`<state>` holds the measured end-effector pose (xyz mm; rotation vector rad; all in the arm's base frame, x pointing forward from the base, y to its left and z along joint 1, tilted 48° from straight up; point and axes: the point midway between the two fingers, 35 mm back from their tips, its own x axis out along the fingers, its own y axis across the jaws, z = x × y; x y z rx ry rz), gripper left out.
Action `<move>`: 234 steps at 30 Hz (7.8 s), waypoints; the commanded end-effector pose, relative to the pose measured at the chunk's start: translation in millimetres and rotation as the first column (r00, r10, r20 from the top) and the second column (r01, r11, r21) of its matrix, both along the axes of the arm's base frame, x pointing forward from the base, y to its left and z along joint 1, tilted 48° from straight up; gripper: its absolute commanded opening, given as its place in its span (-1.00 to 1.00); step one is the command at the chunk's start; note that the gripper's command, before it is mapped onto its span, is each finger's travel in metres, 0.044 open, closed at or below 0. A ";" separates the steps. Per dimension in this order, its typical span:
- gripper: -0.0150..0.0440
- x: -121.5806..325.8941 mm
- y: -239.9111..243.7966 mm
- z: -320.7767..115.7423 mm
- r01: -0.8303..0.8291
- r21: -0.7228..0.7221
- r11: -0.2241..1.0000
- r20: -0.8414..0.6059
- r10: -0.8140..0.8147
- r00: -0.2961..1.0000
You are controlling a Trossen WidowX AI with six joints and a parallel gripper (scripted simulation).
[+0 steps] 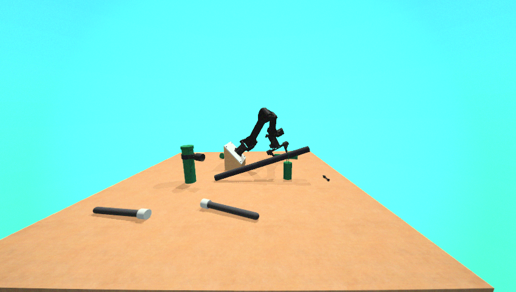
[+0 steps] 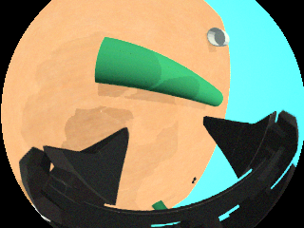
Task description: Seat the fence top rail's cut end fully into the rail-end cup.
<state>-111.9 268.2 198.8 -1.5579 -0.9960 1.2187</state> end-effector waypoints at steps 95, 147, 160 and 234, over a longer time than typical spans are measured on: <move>1.00 342.1 -409.3 -57.2 0.696 -0.665 0.273 -0.524 0.494 -0.694; 1.00 377.1 -475.9 -212.4 0.815 -0.480 0.324 -0.834 -0.457 -0.309; 1.00 390.0 -466.9 -227.2 0.815 -0.480 0.324 -0.834 -0.457 -0.309; -0.49 383.1 -443.9 -245.9 0.821 -0.329 0.466 -0.850 -0.525 -0.043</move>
